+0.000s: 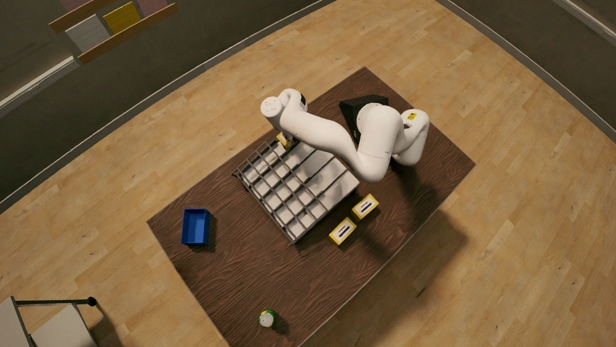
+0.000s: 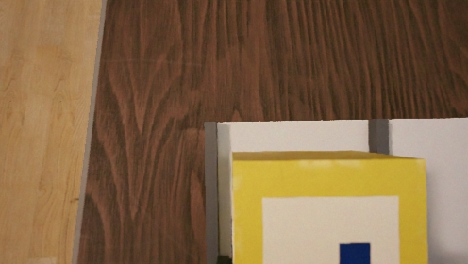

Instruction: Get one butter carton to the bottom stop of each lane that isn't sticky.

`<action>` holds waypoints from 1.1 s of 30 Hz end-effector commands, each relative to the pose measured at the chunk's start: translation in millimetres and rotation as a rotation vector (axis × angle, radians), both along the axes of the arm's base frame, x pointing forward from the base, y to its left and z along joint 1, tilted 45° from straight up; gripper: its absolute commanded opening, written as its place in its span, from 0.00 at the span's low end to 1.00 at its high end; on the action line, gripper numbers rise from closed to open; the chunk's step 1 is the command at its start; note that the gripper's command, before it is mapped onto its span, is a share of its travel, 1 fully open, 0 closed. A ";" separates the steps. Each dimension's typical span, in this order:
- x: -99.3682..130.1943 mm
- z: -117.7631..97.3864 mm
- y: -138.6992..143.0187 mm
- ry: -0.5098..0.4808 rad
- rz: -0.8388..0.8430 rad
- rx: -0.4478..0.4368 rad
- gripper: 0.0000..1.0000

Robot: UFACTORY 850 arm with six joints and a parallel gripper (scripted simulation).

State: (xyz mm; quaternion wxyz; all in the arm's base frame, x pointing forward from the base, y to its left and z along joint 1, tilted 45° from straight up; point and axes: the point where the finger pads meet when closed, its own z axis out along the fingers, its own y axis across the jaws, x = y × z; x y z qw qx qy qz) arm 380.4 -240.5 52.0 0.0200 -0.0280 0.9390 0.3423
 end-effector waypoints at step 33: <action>-0.6 22.0 -18.7 -0.001 -0.001 -0.001 0.00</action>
